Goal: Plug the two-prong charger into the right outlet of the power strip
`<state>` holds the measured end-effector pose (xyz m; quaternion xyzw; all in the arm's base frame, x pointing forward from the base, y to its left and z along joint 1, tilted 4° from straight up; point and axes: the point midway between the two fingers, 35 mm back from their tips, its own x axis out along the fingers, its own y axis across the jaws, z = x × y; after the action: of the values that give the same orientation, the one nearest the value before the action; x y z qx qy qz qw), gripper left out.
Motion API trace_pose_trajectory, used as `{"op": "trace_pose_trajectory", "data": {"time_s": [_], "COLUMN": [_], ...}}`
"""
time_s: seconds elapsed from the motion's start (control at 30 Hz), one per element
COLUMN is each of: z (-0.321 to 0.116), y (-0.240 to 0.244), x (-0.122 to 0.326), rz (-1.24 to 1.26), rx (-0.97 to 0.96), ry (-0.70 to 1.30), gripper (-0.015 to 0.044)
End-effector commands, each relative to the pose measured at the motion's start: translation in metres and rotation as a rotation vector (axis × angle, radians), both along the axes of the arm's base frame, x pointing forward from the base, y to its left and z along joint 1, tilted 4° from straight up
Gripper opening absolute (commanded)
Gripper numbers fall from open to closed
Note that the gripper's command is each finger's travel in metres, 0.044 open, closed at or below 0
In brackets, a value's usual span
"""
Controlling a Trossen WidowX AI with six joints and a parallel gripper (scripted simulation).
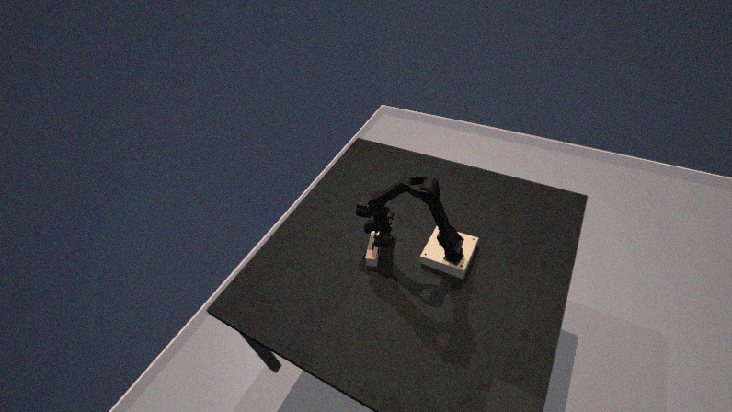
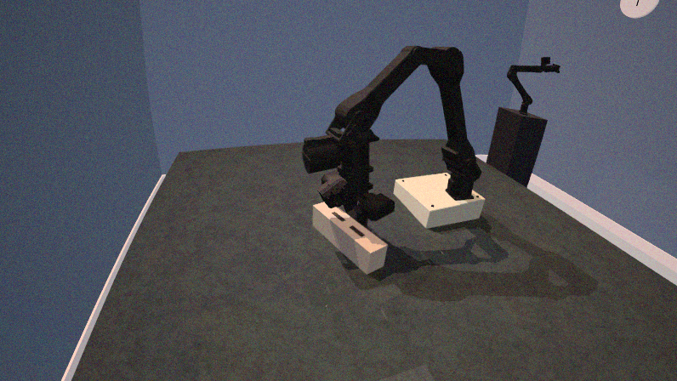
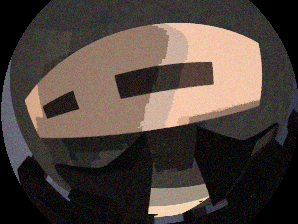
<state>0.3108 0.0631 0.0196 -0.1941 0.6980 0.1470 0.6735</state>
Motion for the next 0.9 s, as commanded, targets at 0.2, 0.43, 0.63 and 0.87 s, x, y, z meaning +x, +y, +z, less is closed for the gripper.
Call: {"op": "trace_pose_trajectory", "data": {"time_s": [0.2,0.43,0.63,0.87], "z": [0.0054,0.0052,0.0048,0.0041], "y": [0.0080,0.0081,0.0078,0.0075], "x": [0.0162,0.0164,0.0159,0.0153], "rz": [0.000,0.000,0.000,0.000], "rx": [0.019,0.019,0.019,0.019], "ry": [-0.043,-0.043,-0.043,-0.043], "gripper": [0.0000,0.0000,0.0000,0.0000]}}
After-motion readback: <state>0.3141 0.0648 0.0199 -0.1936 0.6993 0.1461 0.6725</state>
